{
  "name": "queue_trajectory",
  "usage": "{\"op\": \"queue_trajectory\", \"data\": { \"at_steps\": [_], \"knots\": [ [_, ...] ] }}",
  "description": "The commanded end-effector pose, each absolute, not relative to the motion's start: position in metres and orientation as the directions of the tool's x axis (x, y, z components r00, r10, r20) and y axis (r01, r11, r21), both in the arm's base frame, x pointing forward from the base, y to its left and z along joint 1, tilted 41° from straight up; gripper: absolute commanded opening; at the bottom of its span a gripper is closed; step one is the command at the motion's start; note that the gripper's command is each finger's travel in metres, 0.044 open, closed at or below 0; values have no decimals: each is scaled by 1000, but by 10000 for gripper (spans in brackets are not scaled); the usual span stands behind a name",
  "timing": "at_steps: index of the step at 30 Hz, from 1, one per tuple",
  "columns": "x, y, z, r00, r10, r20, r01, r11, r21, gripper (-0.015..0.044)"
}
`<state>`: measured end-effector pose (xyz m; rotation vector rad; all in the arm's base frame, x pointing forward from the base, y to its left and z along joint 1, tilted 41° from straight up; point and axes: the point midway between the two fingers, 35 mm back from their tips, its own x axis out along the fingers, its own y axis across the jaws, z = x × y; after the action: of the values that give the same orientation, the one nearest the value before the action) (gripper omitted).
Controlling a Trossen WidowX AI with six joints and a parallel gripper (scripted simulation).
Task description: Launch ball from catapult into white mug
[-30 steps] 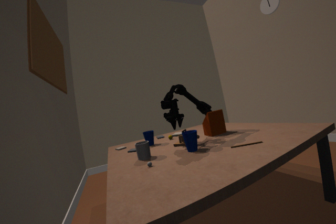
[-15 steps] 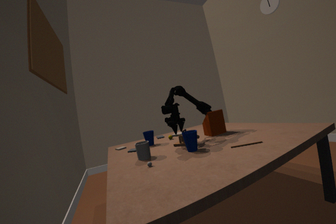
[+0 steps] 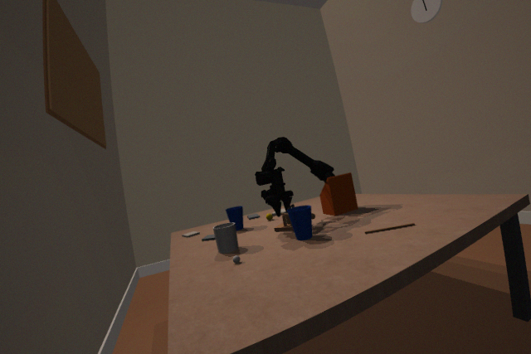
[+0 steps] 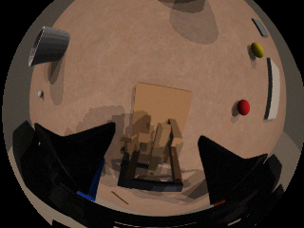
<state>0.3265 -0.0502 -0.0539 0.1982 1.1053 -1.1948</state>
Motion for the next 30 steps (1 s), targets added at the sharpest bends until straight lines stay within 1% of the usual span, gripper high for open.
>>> {"op": "queue_trajectory", "data": {
  "at_steps": [1, 23, 30],
  "knots": [
    [324, -56, -60, -61, -645, -762, 809, 415, -416, 440],
    [321, -77, -83, -61, -647, -760, 809, 414, -417, 440],
    [323, -74, -81, -56, -642, -765, 814, 415, -408, 256]
  ]
}}
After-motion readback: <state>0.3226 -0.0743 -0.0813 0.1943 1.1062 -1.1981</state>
